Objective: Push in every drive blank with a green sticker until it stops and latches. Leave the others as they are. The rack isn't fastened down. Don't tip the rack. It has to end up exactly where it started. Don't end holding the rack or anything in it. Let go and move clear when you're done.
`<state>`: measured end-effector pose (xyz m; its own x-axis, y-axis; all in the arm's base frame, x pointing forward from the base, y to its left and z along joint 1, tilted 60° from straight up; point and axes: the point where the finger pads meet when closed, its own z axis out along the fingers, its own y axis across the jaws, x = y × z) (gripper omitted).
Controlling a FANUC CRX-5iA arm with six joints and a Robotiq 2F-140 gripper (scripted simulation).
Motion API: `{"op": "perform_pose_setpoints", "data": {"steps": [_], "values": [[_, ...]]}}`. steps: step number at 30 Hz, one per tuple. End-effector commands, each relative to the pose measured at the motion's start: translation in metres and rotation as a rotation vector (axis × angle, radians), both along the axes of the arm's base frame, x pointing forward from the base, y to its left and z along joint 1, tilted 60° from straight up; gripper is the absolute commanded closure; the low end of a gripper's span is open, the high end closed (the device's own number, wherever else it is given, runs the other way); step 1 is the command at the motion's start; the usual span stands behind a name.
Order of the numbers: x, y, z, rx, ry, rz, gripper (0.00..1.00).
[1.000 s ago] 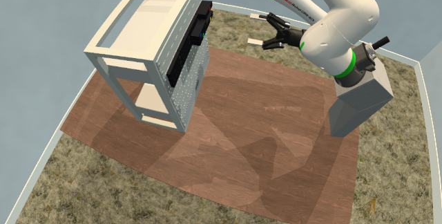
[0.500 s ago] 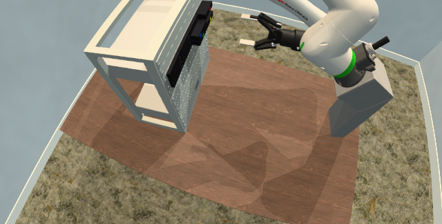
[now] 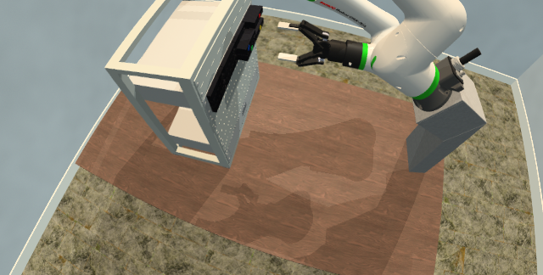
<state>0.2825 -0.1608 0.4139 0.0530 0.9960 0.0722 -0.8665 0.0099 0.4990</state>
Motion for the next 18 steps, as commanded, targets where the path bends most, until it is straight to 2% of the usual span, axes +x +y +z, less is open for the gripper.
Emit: {"op": "perform_pose_setpoints", "data": {"steps": [1, 10, 18], "values": [[0.016, 0.003, 0.026, 0.004, 0.01, 0.004, 0.0], [0.024, 0.006, 0.041, 0.004, 0.01, 0.004, 0.0], [0.025, 0.007, 0.044, 0.004, 0.01, 0.004, 0.0]]}}
